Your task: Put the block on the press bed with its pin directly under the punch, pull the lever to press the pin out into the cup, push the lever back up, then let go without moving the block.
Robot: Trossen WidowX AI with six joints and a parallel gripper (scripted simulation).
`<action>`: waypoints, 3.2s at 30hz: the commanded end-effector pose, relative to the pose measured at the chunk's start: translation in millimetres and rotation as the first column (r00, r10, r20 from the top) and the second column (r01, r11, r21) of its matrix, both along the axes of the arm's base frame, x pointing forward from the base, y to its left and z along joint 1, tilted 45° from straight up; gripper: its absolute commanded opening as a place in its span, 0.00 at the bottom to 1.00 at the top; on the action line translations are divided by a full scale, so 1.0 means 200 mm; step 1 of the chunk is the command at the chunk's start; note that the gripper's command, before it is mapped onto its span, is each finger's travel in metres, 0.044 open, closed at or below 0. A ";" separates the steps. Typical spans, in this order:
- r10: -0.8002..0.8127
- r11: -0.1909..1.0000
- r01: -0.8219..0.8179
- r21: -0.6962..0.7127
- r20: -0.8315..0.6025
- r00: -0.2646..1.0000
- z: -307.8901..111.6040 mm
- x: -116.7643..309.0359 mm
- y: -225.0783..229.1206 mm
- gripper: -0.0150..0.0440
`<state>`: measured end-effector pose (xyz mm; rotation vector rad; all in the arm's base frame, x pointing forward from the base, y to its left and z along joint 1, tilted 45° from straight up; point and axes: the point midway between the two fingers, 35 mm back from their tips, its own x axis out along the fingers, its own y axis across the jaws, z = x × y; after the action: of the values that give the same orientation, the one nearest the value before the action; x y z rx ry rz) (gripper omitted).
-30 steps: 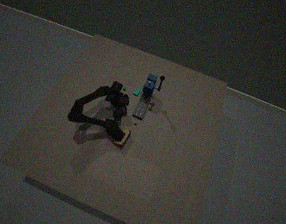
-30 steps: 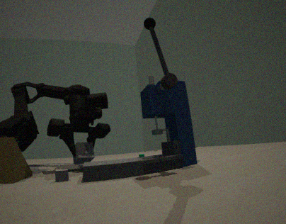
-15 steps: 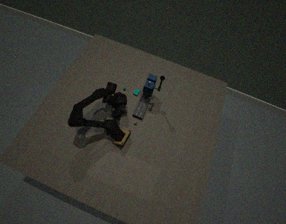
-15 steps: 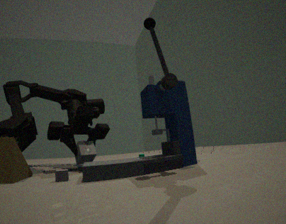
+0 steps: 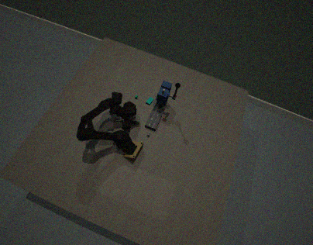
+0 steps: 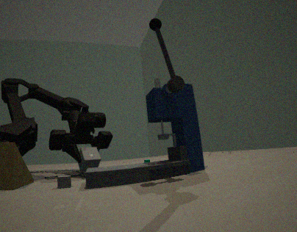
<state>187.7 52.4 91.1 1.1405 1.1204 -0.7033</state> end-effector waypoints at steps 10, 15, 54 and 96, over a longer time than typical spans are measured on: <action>-0.051 0.992 0.055 -0.114 0.042 0.998 -0.03 0.00 0.02 0.25; -0.063 0.986 0.072 -0.151 0.063 0.996 -0.03 0.00 0.03 0.25; -0.102 0.954 0.130 -0.271 0.117 0.988 -0.05 0.00 0.05 0.25; -0.102 0.954 0.130 -0.271 0.117 0.988 -0.05 0.00 0.05 1.00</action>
<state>187.6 62.1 80.1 0.9917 0.8486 -0.8520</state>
